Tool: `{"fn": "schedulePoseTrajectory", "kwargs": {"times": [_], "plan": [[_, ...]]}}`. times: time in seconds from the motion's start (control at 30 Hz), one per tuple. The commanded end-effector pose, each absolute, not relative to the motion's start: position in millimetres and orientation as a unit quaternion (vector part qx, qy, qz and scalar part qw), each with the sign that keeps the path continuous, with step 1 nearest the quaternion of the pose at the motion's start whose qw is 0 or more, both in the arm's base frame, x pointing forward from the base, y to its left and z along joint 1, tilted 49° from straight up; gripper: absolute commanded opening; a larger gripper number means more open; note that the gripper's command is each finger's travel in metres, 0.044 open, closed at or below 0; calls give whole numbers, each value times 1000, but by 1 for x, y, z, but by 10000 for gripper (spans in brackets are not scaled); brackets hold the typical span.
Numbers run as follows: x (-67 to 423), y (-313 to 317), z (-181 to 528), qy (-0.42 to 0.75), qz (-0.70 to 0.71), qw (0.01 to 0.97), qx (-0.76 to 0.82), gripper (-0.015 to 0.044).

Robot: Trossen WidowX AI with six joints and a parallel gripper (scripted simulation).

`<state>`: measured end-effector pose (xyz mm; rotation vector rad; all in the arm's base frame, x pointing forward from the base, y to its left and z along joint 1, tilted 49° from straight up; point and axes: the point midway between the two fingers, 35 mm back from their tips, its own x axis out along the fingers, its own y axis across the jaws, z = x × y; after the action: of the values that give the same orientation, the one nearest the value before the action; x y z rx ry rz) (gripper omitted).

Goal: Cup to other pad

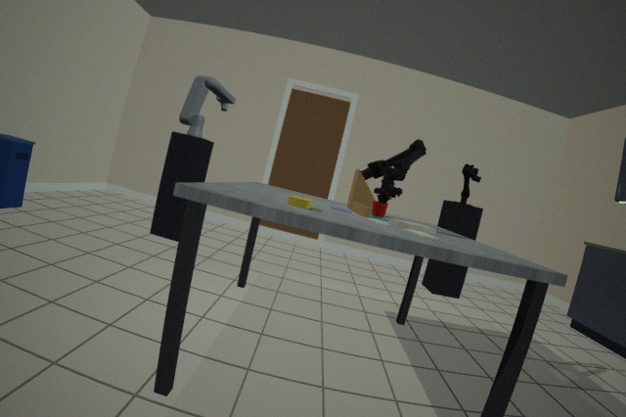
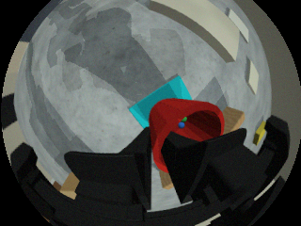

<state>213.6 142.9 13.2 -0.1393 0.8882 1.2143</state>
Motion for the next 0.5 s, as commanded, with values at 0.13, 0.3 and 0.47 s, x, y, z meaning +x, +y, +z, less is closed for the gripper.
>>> {"fn": "schedulePoseTrajectory", "kwargs": {"times": [0.13,0.3,0.47], "plan": [[214,142,14,403,551,728,-64,0],[214,142,14,403,551,728,-64,0],[214,142,14,403,551,728,-64,128]]}}
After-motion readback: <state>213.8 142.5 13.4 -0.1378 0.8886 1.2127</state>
